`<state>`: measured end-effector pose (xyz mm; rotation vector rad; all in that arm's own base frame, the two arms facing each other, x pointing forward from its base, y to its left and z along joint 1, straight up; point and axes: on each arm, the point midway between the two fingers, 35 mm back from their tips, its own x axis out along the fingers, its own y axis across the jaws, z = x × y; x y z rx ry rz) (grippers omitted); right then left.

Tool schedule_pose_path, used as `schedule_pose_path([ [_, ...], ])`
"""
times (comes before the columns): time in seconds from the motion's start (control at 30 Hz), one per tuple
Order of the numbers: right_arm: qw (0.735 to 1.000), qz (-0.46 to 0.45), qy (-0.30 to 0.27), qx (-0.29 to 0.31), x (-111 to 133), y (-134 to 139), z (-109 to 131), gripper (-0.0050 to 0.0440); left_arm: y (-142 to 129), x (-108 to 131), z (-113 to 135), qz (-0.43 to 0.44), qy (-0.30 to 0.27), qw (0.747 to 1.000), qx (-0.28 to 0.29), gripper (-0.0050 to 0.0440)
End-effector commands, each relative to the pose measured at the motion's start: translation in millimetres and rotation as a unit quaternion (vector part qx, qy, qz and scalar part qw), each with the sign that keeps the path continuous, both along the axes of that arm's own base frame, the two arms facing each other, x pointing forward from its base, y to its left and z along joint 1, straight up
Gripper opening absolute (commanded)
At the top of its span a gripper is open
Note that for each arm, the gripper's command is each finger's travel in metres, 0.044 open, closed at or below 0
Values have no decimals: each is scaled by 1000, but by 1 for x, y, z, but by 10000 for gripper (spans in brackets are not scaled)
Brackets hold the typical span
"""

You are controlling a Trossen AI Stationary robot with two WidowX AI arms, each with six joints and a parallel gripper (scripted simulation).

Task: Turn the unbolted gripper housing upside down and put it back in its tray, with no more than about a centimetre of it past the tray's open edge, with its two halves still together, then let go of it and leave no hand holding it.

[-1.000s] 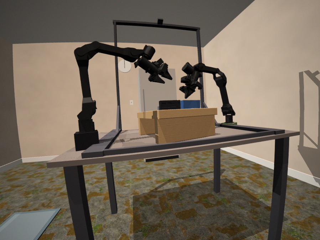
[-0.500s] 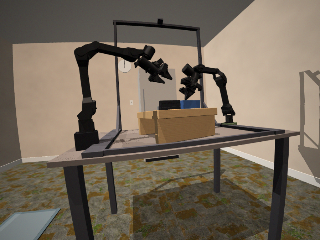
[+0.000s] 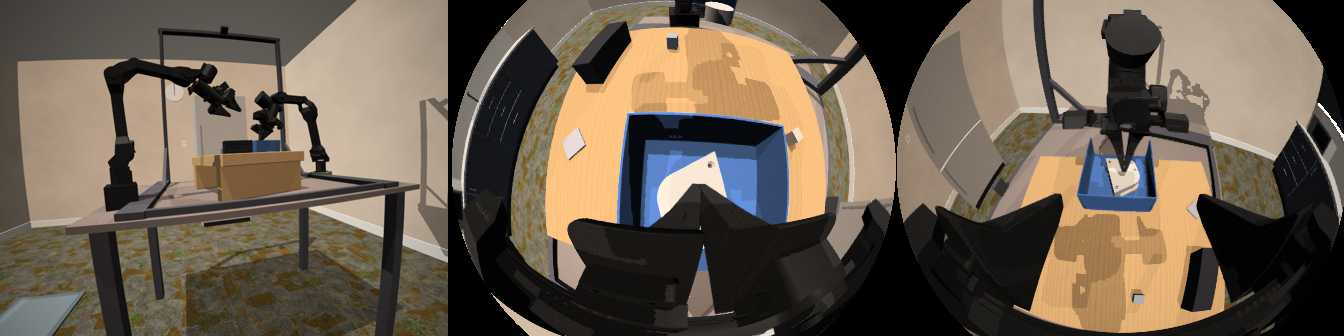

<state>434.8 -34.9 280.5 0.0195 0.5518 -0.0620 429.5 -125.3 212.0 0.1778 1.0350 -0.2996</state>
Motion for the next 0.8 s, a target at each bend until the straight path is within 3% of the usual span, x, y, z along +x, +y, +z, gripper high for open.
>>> schedule_pose_path([
  [0.0,1000,3,-15,-2,-2,1,12,440,0,-1,6,-2,-11,1000,-5,0],
  [0.77,1000,3,-15,-2,-2,1,12,440,0,-2,-9,-2,-11,1000,-5,0],
])
